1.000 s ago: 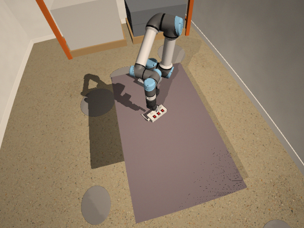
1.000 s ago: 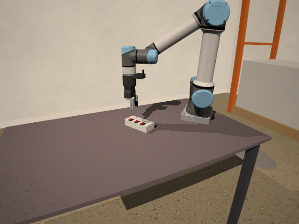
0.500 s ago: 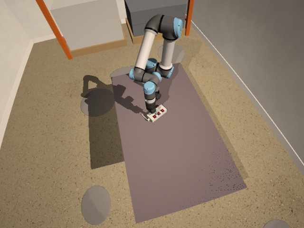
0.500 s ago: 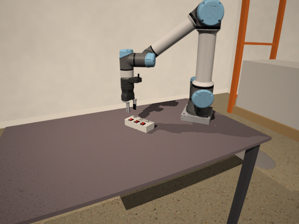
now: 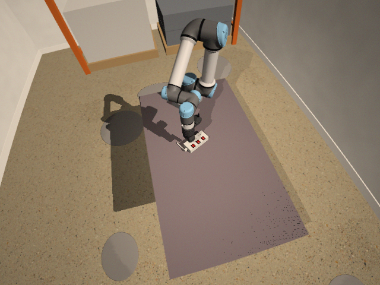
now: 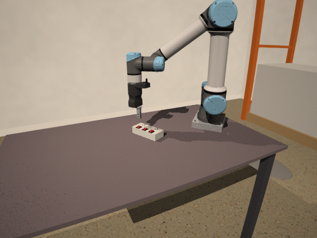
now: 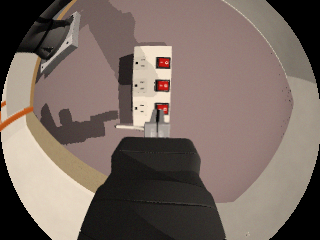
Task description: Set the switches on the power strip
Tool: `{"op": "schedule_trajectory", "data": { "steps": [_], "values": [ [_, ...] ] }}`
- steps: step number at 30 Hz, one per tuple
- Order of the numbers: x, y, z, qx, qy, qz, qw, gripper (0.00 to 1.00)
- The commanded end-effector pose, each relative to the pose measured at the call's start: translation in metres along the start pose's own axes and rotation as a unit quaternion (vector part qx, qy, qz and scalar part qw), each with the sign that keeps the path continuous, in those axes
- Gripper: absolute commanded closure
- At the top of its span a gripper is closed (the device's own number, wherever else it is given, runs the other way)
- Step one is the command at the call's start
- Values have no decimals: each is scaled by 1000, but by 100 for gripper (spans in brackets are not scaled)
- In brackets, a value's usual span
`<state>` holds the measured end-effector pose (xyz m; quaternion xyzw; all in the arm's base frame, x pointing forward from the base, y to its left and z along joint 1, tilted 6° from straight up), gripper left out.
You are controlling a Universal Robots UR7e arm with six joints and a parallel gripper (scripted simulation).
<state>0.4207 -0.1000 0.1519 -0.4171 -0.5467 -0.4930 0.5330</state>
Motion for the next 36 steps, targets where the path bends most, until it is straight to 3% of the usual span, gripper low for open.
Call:
{"op": "schedule_trajectory", "data": {
  "steps": [1, 36],
  "values": [
    [0, 0, 0, 0, 0, -1, 1000, 100],
    [-4, 0, 0, 0, -1, 0, 1000, 100]
  ]
}}
Point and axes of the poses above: the point where the finger pads meet when closed, its own x axis back along the fingers, its own y axis across the jaws, z = x × y, the point moved 6 cm from there along x, back along the fingers, and after that the axes turned 14 degrees about -x, right-handed, at the moved point
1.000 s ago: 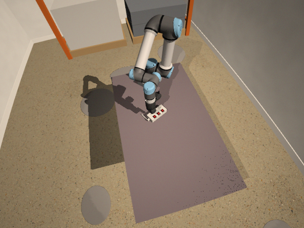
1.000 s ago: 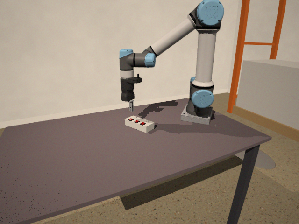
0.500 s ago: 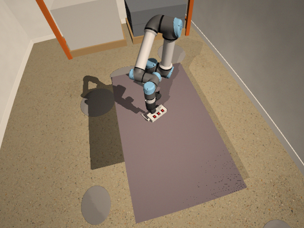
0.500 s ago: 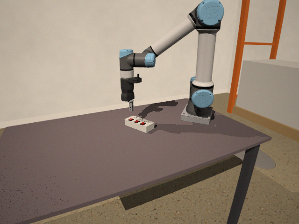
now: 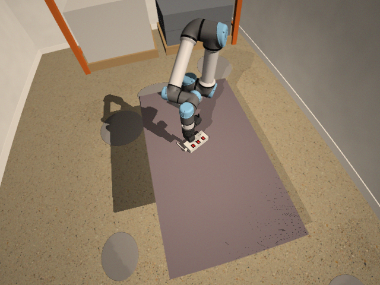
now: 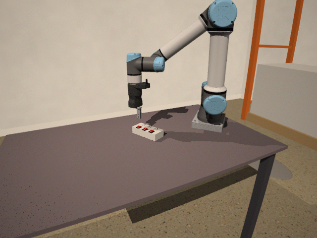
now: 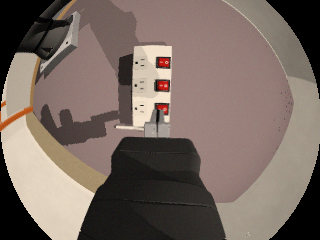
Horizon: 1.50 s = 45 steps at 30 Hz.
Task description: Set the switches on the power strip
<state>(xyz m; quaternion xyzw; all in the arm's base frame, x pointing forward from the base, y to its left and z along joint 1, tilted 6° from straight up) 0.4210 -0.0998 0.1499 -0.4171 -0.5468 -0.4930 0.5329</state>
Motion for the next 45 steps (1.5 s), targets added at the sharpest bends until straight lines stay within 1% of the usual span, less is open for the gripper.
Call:
{"op": "schedule_trajectory", "data": {
  "steps": [1, 8, 23, 36, 45],
  "values": [
    [-3, 0, 0, 0, 0, 0, 1000, 100],
    [-8, 0, 0, 0, 0, 0, 1000, 100],
    [-28, 1, 0, 0, 0, 0, 1000, 100],
    [-39, 1, 0, 0, 0, 0, 1000, 100],
    [-41, 1, 0, 0, 0, 0, 1000, 100]
  ]
}}
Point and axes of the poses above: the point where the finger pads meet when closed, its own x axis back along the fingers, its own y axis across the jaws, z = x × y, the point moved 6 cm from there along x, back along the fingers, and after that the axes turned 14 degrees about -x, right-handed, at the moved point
